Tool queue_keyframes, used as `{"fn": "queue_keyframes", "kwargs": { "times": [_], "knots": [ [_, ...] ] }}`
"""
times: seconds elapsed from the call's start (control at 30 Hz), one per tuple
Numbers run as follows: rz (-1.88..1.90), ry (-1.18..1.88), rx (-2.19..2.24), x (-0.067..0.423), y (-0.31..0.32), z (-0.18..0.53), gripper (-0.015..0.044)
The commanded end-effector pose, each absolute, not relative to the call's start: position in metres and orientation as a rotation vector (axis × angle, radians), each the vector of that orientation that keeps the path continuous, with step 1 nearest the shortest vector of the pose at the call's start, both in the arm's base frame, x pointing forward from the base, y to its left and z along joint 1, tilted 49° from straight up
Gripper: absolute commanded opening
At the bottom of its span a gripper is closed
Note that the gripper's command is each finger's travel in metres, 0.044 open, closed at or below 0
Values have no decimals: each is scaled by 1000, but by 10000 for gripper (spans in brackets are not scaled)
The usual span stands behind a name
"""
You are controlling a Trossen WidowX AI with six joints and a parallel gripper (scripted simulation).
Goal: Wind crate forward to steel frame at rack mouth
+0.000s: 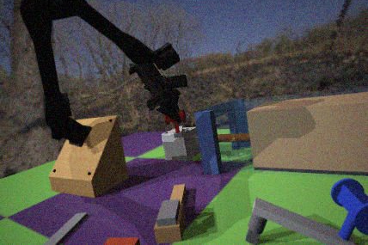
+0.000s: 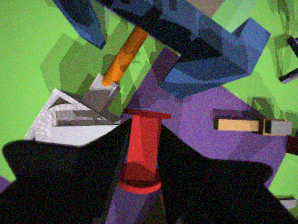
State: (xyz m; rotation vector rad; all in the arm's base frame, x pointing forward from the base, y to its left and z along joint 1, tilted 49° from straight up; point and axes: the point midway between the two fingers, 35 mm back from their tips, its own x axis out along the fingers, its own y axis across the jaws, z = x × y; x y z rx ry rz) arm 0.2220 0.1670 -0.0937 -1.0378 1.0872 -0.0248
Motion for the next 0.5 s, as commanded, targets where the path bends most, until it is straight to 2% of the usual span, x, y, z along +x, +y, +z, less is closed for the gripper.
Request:
{"fn": "queue_keyframes", "kwargs": {
  "times": [0.0,0.47],
  "knots": [
    [-29,1085,-1037,229,170,-98,0],
    [-29,1084,-1035,244,184,-108,0]
  ]
}}
